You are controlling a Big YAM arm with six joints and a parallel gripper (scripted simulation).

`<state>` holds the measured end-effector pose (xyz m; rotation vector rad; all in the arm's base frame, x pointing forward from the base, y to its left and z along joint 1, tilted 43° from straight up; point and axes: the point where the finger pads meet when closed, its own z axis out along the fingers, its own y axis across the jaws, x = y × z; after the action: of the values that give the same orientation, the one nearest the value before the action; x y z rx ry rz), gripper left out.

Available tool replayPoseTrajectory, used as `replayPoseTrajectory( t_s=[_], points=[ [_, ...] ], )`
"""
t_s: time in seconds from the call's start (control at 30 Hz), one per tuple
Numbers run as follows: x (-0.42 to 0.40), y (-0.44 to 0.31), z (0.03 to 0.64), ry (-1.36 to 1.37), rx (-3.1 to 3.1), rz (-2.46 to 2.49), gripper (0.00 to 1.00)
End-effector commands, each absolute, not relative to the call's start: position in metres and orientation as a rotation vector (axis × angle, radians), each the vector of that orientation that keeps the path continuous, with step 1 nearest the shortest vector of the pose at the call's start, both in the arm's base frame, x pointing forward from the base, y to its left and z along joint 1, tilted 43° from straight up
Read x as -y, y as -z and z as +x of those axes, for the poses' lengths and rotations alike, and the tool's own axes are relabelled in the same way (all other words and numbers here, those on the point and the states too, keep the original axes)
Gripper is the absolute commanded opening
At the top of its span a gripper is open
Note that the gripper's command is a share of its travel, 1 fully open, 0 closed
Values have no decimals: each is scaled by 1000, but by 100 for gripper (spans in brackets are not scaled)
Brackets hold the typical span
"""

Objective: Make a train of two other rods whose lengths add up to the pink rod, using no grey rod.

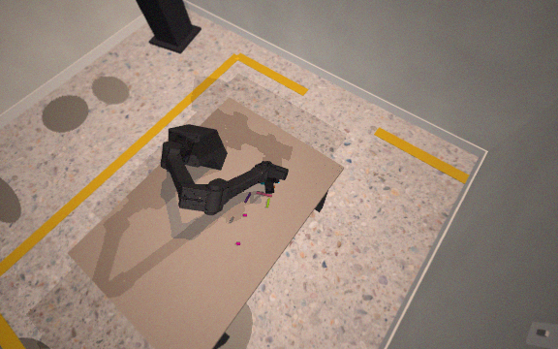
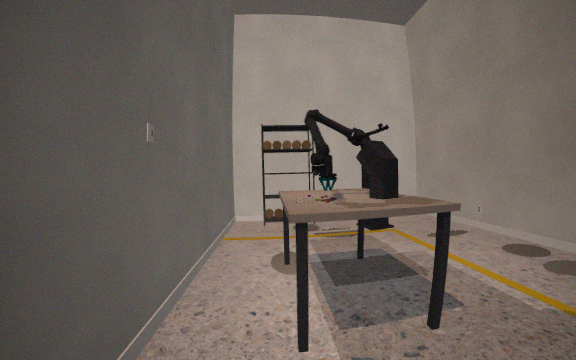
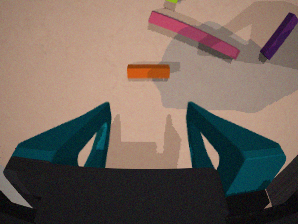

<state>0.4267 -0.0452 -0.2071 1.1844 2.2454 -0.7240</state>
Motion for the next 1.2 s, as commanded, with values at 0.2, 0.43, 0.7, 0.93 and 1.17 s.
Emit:
replayPoseTrajectory(
  t_s=[0.2, 0.43, 0.7, 0.93, 1.17],
  points=[
    [41, 199, 432, 713, -2228, 1190, 55],
    [41, 199, 432, 713, -2228, 1191, 55],
    [47, 204, 430, 721, -2226, 1203, 55],
    [53, 212, 433, 722, -2232, 1193, 55],
    [56, 216, 433, 722, -2234, 1193, 55]
  ],
)
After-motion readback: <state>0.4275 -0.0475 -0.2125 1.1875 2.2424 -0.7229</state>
